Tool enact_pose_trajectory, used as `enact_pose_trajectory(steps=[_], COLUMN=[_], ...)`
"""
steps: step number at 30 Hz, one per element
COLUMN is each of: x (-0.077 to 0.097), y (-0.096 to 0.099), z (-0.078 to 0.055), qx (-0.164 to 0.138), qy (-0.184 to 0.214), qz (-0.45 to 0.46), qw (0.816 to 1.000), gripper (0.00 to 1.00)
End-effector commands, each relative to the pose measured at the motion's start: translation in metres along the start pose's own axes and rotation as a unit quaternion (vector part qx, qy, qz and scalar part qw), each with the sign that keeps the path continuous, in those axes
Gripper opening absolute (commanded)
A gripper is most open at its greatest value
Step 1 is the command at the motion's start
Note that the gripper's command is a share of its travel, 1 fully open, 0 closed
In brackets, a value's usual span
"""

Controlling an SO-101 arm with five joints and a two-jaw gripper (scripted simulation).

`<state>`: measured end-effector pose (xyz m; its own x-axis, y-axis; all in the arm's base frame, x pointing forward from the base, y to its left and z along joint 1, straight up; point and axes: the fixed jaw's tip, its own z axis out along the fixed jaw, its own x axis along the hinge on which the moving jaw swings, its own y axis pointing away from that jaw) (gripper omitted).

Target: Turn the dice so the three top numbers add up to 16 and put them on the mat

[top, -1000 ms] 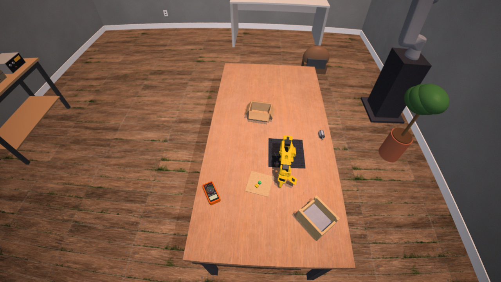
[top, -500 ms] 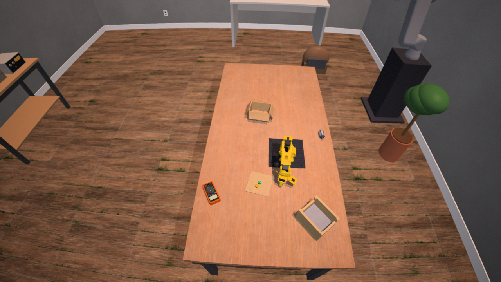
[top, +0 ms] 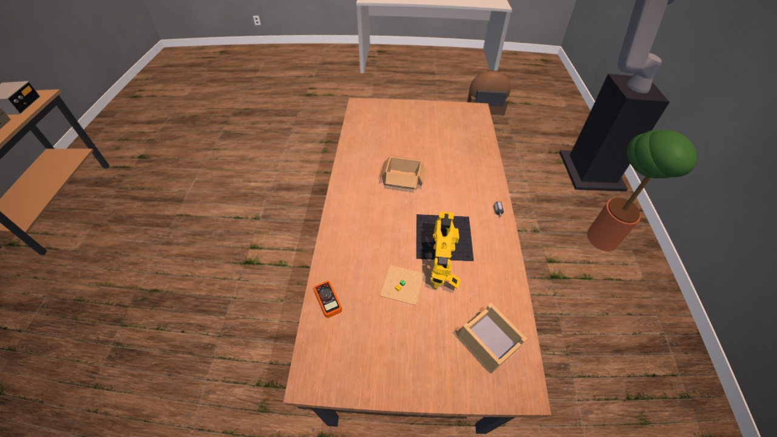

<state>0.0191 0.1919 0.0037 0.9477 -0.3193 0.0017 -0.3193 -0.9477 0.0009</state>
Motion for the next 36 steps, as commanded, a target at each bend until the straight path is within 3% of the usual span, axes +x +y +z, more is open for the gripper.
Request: enact_pose_trajectory(steps=[1, 36], x=[0.0009, 0.0009], y=[0.0027, 0.0007], z=[0.0028, 0.0028], qx=[-0.014, -0.014], qy=[0.002, 0.002], qz=[-0.003, -0.003], qw=[1.0, 1.0], gripper=[0.1, 0.0])
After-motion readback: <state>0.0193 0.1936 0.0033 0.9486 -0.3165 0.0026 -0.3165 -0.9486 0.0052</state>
